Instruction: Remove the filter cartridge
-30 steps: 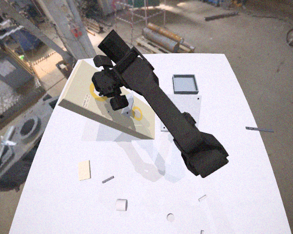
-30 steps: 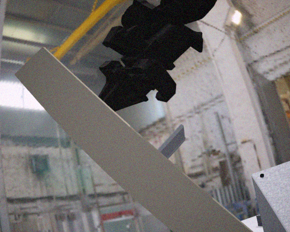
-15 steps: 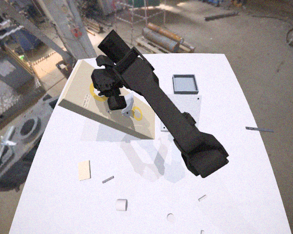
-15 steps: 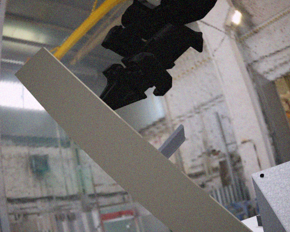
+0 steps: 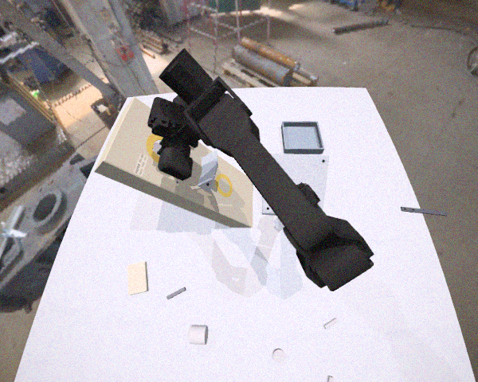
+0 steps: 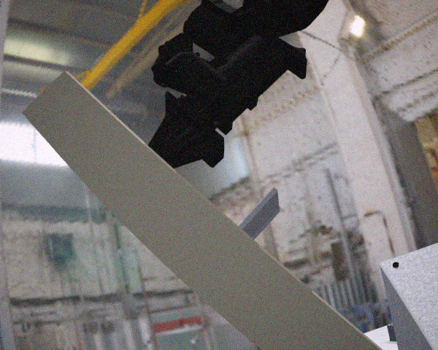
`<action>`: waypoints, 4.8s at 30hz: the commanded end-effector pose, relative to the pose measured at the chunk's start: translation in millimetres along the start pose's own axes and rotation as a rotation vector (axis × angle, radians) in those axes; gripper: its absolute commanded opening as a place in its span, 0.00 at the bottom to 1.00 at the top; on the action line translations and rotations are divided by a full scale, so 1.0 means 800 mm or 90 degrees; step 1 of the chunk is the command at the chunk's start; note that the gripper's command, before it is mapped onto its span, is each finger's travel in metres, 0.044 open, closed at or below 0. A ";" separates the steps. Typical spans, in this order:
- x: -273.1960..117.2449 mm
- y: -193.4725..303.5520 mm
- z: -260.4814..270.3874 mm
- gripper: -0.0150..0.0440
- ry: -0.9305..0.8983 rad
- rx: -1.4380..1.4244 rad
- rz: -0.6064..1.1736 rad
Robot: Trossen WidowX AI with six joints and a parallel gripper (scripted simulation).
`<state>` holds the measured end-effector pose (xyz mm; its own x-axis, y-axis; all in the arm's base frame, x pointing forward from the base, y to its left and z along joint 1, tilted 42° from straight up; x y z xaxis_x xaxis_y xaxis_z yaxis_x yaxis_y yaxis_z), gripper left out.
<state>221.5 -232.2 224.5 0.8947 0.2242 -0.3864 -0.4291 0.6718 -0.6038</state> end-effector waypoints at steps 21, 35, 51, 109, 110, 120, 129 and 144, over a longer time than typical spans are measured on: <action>0.009 0.001 0.000 0.25 0.002 0.543 0.007; 0.010 0.001 0.000 0.25 0.003 0.672 0.007; 0.011 0.001 0.000 0.25 0.003 0.660 0.007; -0.053 0.000 -0.006 0.25 0.014 0.664 0.007; -0.058 0.000 -0.006 0.25 0.013 0.664 0.008; -0.090 0.000 -0.001 0.25 0.005 0.661 0.008; -0.088 0.021 -0.003 0.25 0.005 0.661 0.008; -0.081 0.082 -0.006 0.25 0.005 0.661 0.008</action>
<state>139.3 -213.9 213.8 0.8846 0.2353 -0.4027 -0.1142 0.9464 0.3022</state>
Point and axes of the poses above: the point midway between the two fingers, 35 mm back from their tips, its own x axis out along the fingers, its own z axis across the jaws, y = z × x, the point moved 7 cm from there along -x, back along the fingers, and after that the axes turned 7 degrees about x, right-handed, at the moved point
